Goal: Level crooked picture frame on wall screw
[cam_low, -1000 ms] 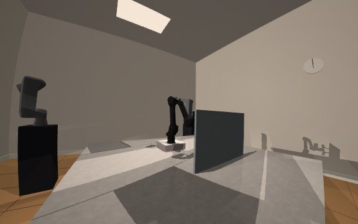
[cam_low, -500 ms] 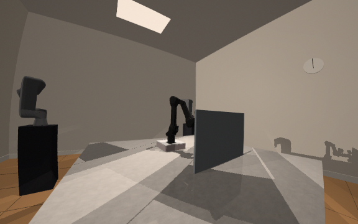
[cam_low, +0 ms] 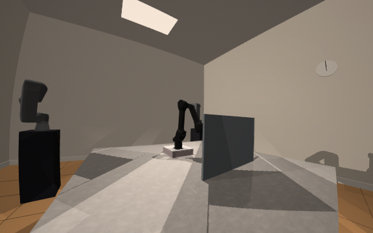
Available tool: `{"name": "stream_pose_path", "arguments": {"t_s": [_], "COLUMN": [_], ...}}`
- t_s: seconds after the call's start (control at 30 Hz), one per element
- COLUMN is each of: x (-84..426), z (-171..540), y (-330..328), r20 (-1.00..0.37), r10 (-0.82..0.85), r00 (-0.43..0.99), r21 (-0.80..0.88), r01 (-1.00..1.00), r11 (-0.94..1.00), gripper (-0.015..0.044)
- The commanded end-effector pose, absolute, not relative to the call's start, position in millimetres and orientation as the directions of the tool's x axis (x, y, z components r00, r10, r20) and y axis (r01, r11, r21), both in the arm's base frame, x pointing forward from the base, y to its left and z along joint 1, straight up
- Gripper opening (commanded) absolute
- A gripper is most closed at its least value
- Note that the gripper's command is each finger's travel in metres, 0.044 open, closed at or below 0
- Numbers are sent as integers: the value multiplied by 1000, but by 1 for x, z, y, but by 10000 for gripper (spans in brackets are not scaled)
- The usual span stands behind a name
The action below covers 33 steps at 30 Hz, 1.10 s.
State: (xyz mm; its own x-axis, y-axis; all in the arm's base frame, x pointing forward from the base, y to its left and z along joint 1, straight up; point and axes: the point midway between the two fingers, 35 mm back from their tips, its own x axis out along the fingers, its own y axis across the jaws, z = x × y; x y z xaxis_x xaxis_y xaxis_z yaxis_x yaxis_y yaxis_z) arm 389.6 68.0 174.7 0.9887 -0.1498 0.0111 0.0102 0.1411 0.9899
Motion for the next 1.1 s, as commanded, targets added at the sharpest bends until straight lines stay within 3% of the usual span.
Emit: {"name": "stream_pose_path", "arguments": {"t_s": [0.0, 0.9, 1.07], "x": [390, 391, 391], "z": [176, 177, 177], "y": [69, 69, 69], "r20": [16, 16, 16], "r10": [-145, -145, -145], "r00": [989, 989, 989], "r21": [990, 990, 990], "r01": [5, 5, 5], "r11": [140, 140, 140], "gripper": [260, 260, 227]}}
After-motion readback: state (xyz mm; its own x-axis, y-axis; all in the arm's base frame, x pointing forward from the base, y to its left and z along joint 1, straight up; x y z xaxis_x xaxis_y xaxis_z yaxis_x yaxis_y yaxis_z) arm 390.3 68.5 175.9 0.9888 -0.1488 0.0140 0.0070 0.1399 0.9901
